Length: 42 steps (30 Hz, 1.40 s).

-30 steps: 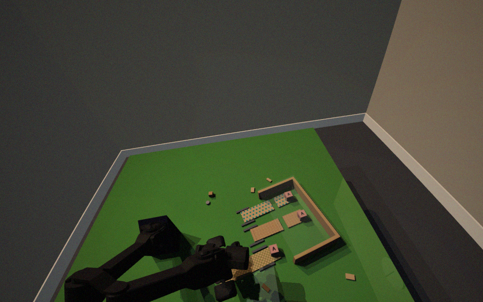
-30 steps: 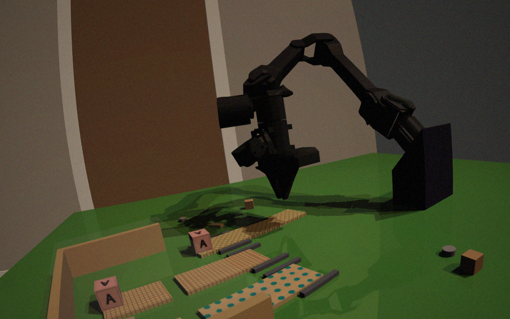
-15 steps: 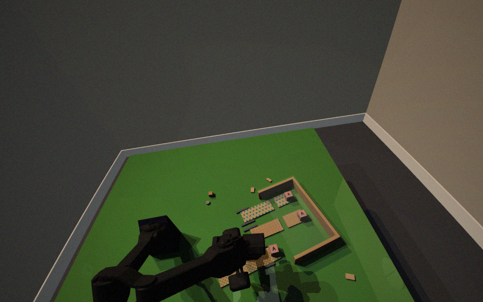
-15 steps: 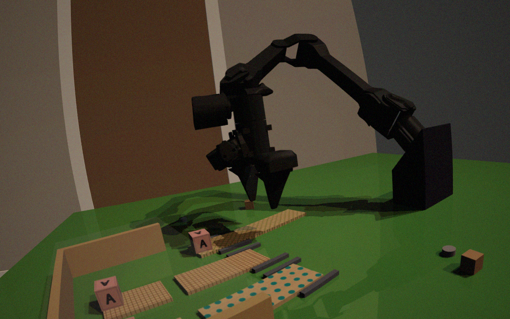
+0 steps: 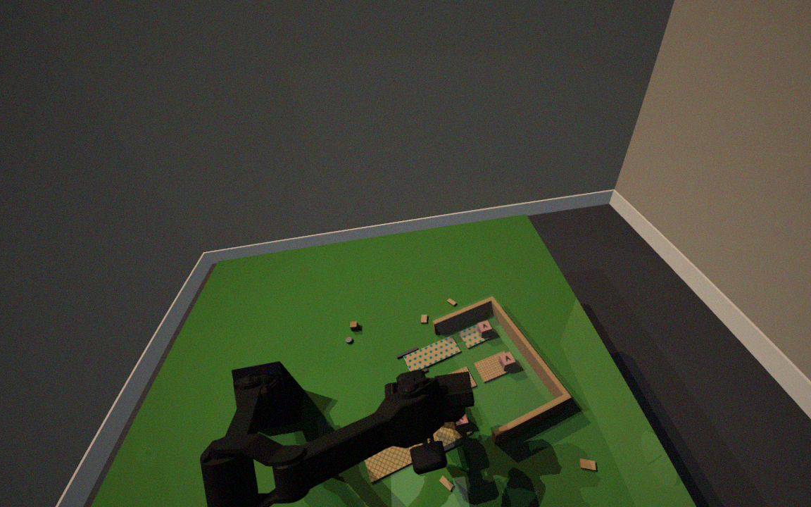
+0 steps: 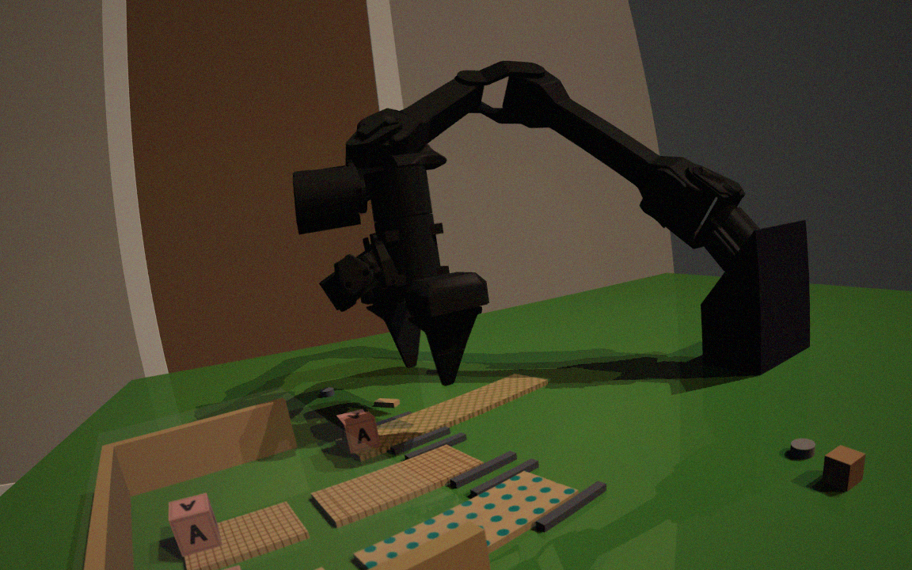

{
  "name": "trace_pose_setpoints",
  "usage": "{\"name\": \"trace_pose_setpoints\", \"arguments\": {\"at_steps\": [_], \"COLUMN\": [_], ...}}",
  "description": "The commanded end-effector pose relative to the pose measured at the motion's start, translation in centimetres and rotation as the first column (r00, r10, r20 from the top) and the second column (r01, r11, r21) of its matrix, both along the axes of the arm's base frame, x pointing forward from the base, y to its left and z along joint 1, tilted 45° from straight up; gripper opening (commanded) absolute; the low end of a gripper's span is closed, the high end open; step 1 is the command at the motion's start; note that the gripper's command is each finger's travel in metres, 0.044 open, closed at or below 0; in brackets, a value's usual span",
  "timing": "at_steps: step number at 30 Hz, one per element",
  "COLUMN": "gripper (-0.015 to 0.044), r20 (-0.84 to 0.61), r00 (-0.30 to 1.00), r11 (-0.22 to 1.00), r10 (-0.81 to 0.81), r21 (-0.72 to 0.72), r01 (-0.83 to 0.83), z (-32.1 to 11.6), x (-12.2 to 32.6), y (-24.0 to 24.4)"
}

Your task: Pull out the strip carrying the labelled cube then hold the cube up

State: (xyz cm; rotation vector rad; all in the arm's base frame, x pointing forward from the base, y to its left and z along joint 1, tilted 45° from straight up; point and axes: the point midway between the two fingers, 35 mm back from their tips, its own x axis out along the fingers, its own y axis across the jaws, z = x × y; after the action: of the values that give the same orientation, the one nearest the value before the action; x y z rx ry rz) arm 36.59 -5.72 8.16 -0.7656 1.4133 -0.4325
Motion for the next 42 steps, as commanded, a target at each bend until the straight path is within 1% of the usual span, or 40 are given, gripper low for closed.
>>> {"name": "trace_pose_setpoints", "arguments": {"at_steps": [1,22,29,42], "gripper": [0.044,0.044,0.0256,0.025], "r20": [0.004,0.007,0.007,0.008], "r00": [1.0,1.0,1.0,1.0], "r11": [1.0,1.0,1.0,1.0], "r10": [-0.001,-0.001,-0.001,-0.001], "r21": [-0.006,-0.004,-0.004,-0.005], "r01": [0.001,0.001,0.001,0.001], "z": [0.0,-0.1,-0.7,-2.2], "x": [1.4,7.8,8.0,8.4], "y": [0.7,3.7,3.1,1.6]}}
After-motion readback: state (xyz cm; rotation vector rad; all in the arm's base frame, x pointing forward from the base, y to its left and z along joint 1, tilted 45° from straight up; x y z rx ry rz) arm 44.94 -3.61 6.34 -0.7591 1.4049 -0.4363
